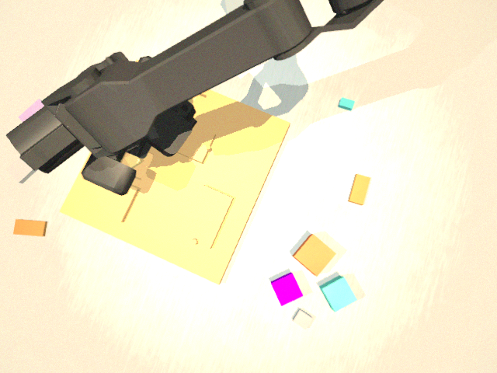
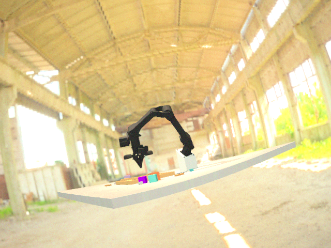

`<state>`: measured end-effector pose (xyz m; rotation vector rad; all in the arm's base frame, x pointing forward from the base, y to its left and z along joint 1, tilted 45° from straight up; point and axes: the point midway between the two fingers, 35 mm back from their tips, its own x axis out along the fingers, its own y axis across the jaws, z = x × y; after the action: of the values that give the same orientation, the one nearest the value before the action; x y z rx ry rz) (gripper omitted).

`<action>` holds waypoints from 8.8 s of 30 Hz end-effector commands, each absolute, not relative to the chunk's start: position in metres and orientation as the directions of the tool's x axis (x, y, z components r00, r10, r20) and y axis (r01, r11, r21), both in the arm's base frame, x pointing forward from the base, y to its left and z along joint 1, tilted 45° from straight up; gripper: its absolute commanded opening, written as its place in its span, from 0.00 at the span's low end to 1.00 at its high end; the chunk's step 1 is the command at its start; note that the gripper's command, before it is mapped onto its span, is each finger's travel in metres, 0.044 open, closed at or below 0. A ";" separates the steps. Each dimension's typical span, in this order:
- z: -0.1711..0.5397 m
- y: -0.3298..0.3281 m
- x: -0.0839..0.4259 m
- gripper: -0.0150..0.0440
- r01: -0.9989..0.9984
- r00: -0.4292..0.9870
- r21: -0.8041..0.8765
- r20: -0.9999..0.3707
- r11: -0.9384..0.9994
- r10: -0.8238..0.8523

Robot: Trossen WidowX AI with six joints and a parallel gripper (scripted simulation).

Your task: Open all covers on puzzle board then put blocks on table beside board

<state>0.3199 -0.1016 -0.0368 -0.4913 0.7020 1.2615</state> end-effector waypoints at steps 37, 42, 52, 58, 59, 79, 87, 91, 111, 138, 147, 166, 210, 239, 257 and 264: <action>-0.064 -0.074 0.327 0.25 -0.969 0.146 0.036 -0.712 0.243 0.687; -0.067 -0.070 0.328 0.25 -0.969 0.146 0.036 -0.712 0.243 0.687; -0.074 -0.063 0.329 0.25 -0.969 0.146 0.036 -0.711 0.243 0.688; -0.077 -0.059 0.329 0.25 -0.969 0.146 0.036 -0.710 0.242 0.689; -0.077 -0.059 0.329 0.25 -0.969 0.146 0.036 -0.710 0.242 0.689; -0.081 -0.058 0.308 0.25 -0.969 0.145 0.037 -0.710 0.242 0.689; -0.081 -0.057 0.303 0.25 -0.969 0.145 0.038 -0.710 0.242 0.689; -0.081 -0.056 0.298 0.25 -0.969 0.144 0.038 -0.710 0.242 0.689; -0.079 -0.050 0.278 0.25 -0.969 0.144 0.039 -0.710 0.242 0.689; -0.070 -0.035 0.253 0.25 -0.969 0.143 0.041 -0.710 0.242 0.690; -0.067 -0.031 0.248 0.25 -0.969 0.142 0.041 -0.710 0.242 0.690; -0.057 -0.018 0.237 0.25 -0.969 0.142 0.042 -0.709 0.242 0.691; -0.023 -0.030 0.228 0.25 -0.969 0.141 0.043 -0.712 0.243 0.688; 0.015 -0.038 0.304 0.25 -0.634 0.149 0.449 -0.727 0.629 0.670; 0.070 -0.007 0.388 0.25 0.163 0.148 0.706 -0.708 0.689 0.690; 0.072 -0.005 0.391 0.25 0.195 0.147 0.706 -0.707 0.680 0.692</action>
<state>0.3766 -0.0161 0.0607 0.6724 1.3630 0.5014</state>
